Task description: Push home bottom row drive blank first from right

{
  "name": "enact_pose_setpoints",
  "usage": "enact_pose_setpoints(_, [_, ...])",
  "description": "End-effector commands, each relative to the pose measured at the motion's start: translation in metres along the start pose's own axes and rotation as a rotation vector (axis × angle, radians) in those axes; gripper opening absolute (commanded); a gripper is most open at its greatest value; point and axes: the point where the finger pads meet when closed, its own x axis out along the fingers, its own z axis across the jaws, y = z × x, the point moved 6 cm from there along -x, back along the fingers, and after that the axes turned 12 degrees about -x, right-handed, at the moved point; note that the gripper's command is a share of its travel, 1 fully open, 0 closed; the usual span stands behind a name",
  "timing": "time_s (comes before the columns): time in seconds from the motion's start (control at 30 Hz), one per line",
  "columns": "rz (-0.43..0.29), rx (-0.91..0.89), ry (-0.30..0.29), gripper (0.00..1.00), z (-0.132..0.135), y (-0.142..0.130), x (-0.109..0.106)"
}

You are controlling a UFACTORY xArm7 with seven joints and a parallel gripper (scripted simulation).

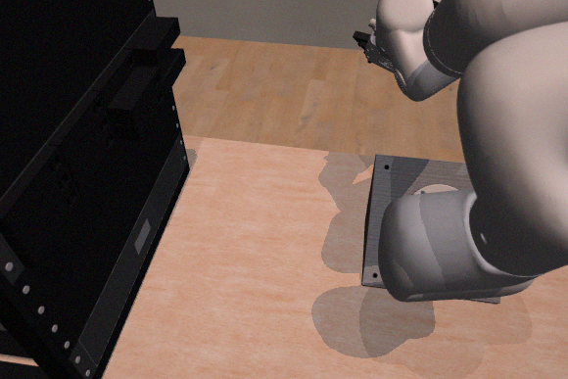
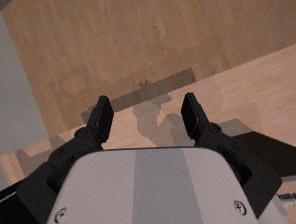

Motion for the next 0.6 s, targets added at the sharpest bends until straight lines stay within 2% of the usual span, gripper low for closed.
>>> enact_pose_setpoints(0.0, [-0.025,0.001,0.116,1.00,-0.011,-0.006,0.011])
enact_pose_setpoints(0.03, [-0.035,0.005,0.154,1.00,-0.015,-0.011,0.013])
enact_pose_setpoints(0.07, [-0.035,0.005,0.154,1.00,-0.015,-0.011,0.013])
enact_pose_setpoints(0.13, [-0.058,0.015,0.231,1.00,-0.023,-0.020,0.015])
enact_pose_setpoints(0.17, [-0.058,0.015,0.231,1.00,-0.023,-0.020,0.015])
enact_pose_setpoints(0.2, [-0.071,0.021,0.271,1.00,-0.028,-0.026,0.015])
enact_pose_setpoints(0.23, [-0.071,0.021,0.271,1.00,-0.028,-0.026,0.015])
enact_pose_setpoints(0.3, [-0.099,0.035,0.353,1.00,-0.037,-0.036,0.013])
enact_pose_setpoints(0.33, [-0.099,0.035,0.353,1.00,-0.037,-0.036,0.013])
enact_pose_setpoints(0.37, [-0.113,0.043,0.395,1.00,-0.041,-0.041,0.012])
enact_pose_setpoints(0.4, [-0.113,0.043,0.395,1.00,-0.041,-0.041,0.012])
enact_pose_setpoints(0.43, [-0.129,0.051,0.437,1.00,-0.045,-0.046,0.010])
enact_pose_setpoints(0.5, [-0.129,0.051,0.437,1.00,-0.045,-0.046,0.010])
enact_pose_setpoints(0.57, [-0.161,0.068,0.522,1.00,-0.054,-0.056,0.004])
